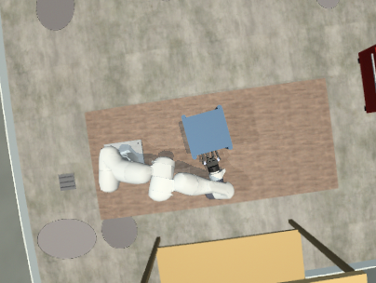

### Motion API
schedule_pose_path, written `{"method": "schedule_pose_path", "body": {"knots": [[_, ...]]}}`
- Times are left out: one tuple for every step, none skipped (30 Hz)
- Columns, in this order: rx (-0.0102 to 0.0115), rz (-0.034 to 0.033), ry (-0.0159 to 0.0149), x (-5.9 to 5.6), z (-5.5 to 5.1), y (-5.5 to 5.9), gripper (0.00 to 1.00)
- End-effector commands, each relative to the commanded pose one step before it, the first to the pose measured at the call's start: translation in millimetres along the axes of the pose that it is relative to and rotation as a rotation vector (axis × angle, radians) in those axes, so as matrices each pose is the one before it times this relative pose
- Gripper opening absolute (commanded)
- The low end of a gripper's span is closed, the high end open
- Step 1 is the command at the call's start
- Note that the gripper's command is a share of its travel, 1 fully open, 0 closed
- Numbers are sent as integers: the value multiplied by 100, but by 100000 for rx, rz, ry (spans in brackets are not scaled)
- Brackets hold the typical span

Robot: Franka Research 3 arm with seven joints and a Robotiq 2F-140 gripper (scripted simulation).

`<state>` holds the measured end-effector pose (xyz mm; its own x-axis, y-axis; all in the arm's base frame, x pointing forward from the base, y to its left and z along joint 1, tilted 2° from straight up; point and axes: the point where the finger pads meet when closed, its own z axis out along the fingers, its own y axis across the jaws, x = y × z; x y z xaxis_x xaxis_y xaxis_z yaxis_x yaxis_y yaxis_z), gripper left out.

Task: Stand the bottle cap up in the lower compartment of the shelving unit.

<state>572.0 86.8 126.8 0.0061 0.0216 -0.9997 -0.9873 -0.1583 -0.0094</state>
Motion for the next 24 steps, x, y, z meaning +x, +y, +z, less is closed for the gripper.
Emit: {"method": "schedule_pose_path", "body": {"knots": [[343, -1083, -234, -191, -71, -190, 0], [0, 0, 0, 0, 0, 0, 0], [0, 0, 0, 0, 0, 0, 0], [0, 0, 0, 0, 0, 0, 0], [0, 0, 0, 0, 0, 0, 0], [0, 0, 0, 0, 0, 0, 0], [0, 0, 0, 0, 0, 0, 0], [0, 0, 0, 0, 0, 0, 0], [0, 0, 0, 0, 0, 0, 0], [0, 0, 0, 0, 0, 0, 7], [0, 0, 0, 0, 0, 0, 7], [0, 0, 0, 0, 0, 0, 7], [0, 0, 0, 0, 0, 0, 7], [0, 0, 0, 0, 0, 0, 7], [0, 0, 0, 0, 0, 0, 14], [0, 0, 0, 0, 0, 0, 14], [0, 0, 0, 0, 0, 0, 14], [0, 0, 0, 0, 0, 0, 21], [0, 0, 0, 0, 0, 0, 21], [0, 0, 0, 0, 0, 0, 21], [0, 0, 0, 0, 0, 0, 28], [0, 0, 0, 0, 0, 0, 28], [0, 0, 0, 0, 0, 0, 28], [0, 0, 0, 0, 0, 0, 35]]}}
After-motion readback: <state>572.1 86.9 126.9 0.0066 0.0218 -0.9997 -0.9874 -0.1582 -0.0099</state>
